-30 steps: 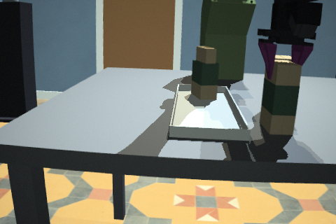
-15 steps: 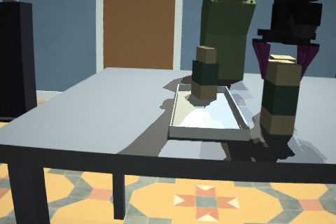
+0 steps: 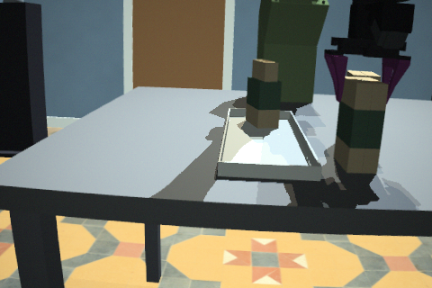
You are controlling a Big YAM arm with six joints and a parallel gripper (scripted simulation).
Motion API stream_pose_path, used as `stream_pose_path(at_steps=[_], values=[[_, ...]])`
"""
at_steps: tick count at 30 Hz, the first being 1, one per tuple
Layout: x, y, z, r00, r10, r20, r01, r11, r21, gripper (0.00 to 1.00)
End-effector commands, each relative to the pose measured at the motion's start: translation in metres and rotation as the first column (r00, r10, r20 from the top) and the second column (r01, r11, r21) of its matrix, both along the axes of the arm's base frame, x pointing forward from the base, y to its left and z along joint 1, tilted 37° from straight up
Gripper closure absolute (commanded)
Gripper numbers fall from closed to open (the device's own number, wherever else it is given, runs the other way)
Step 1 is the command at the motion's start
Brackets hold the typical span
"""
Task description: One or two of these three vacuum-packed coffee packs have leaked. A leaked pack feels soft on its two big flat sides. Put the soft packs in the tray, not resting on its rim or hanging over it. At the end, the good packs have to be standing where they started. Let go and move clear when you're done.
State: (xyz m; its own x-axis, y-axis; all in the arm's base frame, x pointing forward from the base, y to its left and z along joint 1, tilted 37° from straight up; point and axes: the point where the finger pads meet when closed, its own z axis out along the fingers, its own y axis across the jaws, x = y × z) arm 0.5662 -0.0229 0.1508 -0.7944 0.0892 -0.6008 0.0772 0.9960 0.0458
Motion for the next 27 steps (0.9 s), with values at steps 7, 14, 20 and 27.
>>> stream_pose_path(at_steps=[7,14,20,27], values=[[0.006,0.009,0.012,1.0,0.011,0.024,-0.011,1.0,0.002,0.22],[0.006,0.009,0.012,1.0,0.011,0.024,-0.011,1.0,0.002,0.22],[0.006,0.009,0.012,1.0,0.011,0.024,-0.011,1.0,0.002,0.22],[-0.008,0.009,0.018,1.0,0.012,0.015,-0.012,1.0,0.003,0.22]])
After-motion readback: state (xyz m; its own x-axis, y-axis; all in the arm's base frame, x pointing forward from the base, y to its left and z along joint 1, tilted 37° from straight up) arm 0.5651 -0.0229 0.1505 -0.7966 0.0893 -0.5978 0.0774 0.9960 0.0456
